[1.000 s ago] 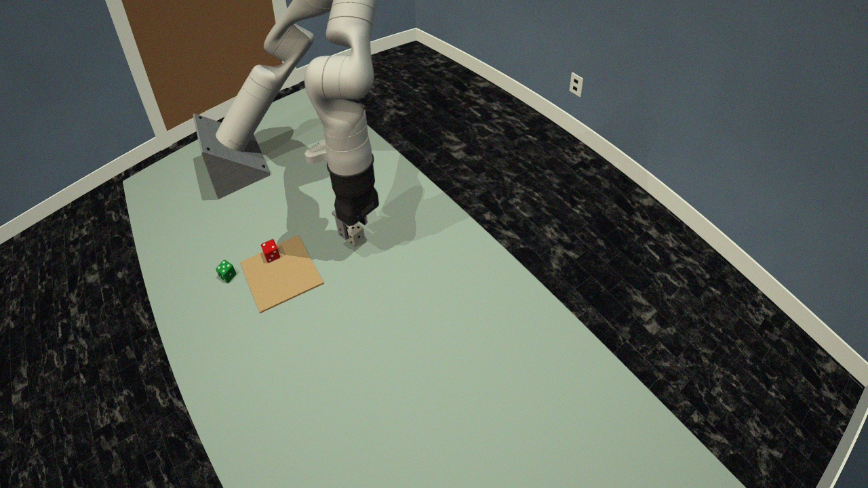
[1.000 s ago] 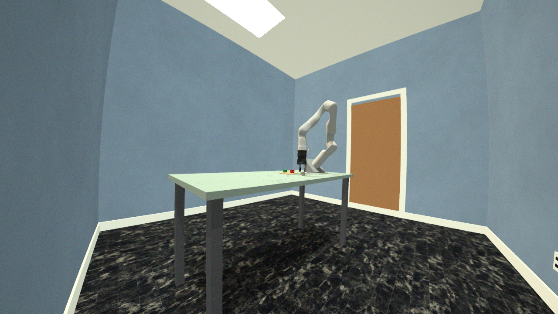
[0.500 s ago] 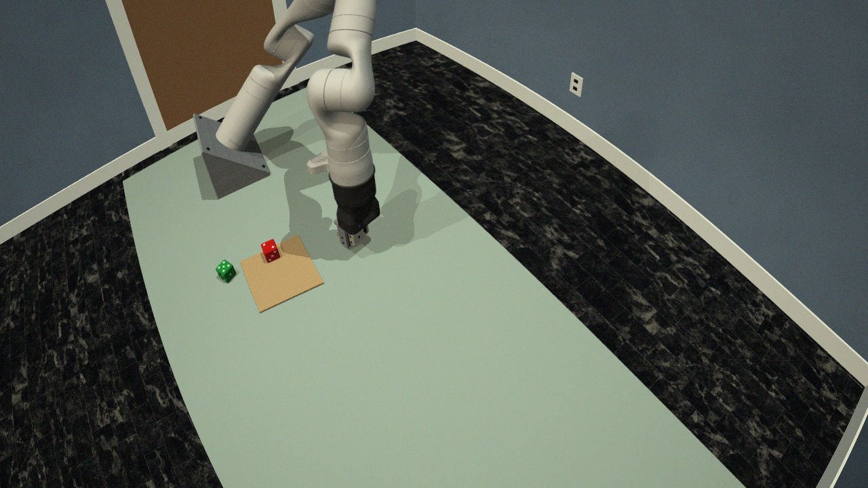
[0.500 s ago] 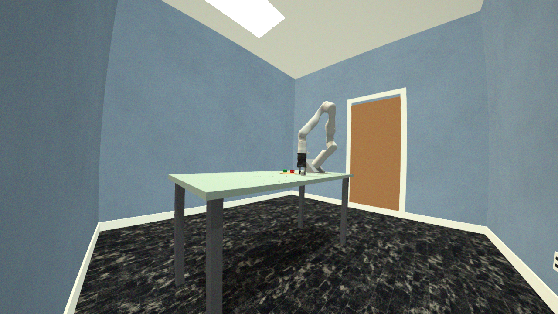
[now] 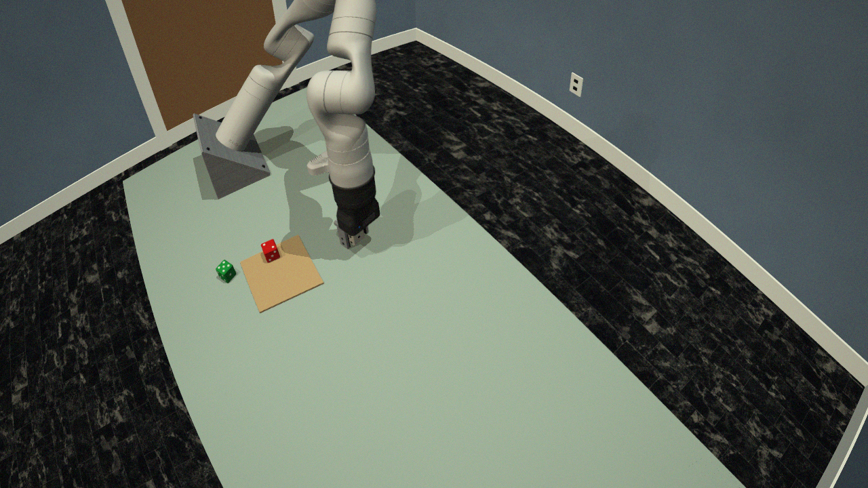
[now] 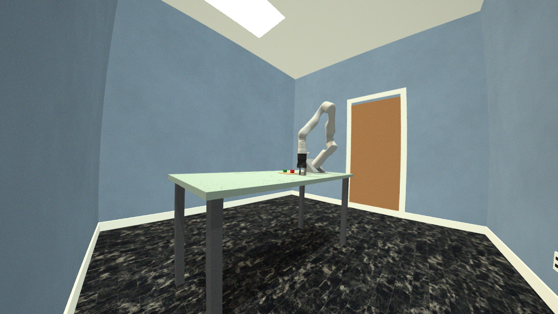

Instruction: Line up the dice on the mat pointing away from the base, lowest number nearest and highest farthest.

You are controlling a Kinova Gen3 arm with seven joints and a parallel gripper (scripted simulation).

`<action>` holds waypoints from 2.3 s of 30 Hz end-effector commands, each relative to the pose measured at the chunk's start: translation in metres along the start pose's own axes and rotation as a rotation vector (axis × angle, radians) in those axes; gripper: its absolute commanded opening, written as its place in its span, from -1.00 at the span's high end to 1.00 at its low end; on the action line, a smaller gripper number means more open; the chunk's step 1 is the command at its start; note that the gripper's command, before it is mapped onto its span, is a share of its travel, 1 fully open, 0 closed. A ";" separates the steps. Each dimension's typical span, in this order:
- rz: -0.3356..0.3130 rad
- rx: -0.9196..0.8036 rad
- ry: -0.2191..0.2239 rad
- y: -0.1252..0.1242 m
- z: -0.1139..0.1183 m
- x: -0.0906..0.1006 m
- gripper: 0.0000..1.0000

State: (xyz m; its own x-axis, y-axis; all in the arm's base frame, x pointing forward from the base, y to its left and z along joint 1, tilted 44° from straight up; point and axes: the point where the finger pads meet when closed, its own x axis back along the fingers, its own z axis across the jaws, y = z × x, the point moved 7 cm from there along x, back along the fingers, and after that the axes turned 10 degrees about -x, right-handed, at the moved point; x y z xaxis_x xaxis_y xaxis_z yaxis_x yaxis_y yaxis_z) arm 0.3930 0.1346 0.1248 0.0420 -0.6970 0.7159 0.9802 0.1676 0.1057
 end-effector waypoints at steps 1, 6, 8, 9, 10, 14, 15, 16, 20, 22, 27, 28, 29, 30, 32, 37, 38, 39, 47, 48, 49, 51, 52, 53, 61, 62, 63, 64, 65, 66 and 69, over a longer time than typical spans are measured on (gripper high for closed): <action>-0.002 0.000 -0.001 0.000 0.000 0.001 -0.74; -0.002 0.000 -0.001 0.000 0.000 0.001 -0.74; -0.002 0.000 -0.001 0.000 0.000 0.001 -0.74; -0.002 0.000 -0.001 0.000 0.000 0.001 -0.74; -0.002 0.000 -0.001 0.000 0.000 0.001 -0.74; -0.002 0.000 -0.001 0.000 0.000 0.001 -0.74; -0.002 0.000 -0.001 0.000 0.000 0.001 -0.74; -0.002 0.000 -0.001 0.000 0.000 0.001 -0.74; -0.002 0.000 -0.001 0.000 0.000 0.001 -0.74; -0.002 0.000 -0.001 0.000 0.000 0.001 -0.74; -0.002 0.000 -0.001 0.000 0.000 0.001 -0.14; -0.002 0.000 -0.001 0.000 0.000 0.001 -0.14; -0.002 0.000 -0.001 0.000 0.000 0.001 -0.14; -0.002 0.000 -0.001 0.000 0.000 0.001 -0.14; -0.002 0.000 -0.001 0.000 0.000 0.001 -0.14; -0.002 0.000 -0.001 0.000 0.000 0.001 -0.14; -0.002 0.000 -0.001 0.000 0.000 0.001 -0.14; -0.002 0.000 -0.001 0.000 0.000 0.001 -0.14; -0.002 0.000 -0.001 0.000 0.000 0.001 -0.14; -0.002 0.000 -0.001 0.000 0.000 0.001 -0.14; -0.002 0.000 -0.001 0.000 0.000 0.001 -0.14; -0.002 0.000 -0.001 0.000 0.000 0.001 -0.14; -0.002 0.000 -0.001 0.000 0.000 0.001 -0.14; -0.002 0.000 -0.001 0.000 0.000 0.001 -0.14; -0.002 0.000 -0.001 0.000 0.000 0.001 -0.14; -0.002 0.000 -0.001 0.000 0.000 0.002 -0.14; -0.002 0.000 -0.001 0.000 0.000 0.003 -0.14; -0.002 0.000 -0.001 0.000 0.000 0.005 -0.14; -0.002 0.000 -0.001 0.000 0.000 0.007 -0.14; -0.002 0.000 -0.001 0.000 0.000 0.010 -0.14; -0.002 0.000 -0.001 0.000 0.000 0.024 -0.14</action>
State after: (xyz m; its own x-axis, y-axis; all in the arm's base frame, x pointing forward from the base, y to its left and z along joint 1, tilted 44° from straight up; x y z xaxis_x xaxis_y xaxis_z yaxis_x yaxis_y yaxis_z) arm 0.3900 0.1261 0.1339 0.0572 -0.6996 0.7123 0.9799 0.1760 0.0942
